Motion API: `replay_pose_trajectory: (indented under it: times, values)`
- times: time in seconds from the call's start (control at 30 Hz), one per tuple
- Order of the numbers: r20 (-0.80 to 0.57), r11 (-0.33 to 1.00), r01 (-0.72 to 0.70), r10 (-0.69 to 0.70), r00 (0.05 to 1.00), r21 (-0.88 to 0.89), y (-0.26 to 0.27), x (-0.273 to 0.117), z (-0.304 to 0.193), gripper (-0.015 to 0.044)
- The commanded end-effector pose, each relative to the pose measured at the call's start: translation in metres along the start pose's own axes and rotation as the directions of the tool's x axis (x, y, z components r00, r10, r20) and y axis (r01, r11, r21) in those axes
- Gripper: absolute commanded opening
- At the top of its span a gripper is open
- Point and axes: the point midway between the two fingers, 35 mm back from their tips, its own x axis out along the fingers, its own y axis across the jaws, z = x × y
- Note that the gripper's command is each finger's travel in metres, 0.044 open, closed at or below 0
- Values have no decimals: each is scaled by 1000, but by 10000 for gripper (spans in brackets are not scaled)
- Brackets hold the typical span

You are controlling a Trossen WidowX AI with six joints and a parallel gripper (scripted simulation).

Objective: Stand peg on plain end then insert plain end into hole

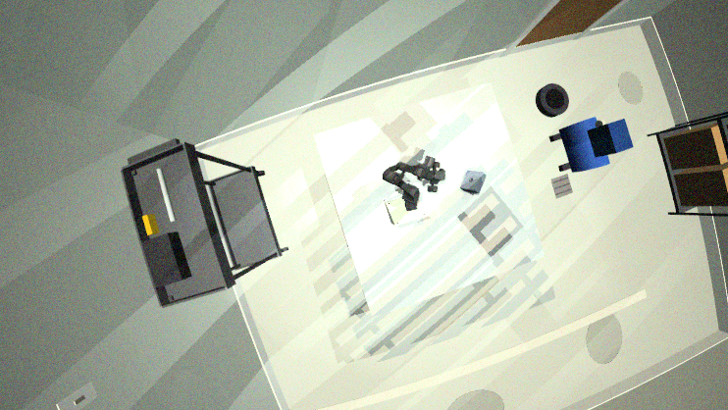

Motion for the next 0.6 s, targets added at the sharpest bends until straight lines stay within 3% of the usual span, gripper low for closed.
replay_pose_trajectory:
  times: [0.0, 0.57]
  values:
    - [43, 1000, 0, -1, 999, 4, -1, -3, -1, 50]
    - [188, 1000, 1, -2, 982, 6, -2, -12, -8, 50]
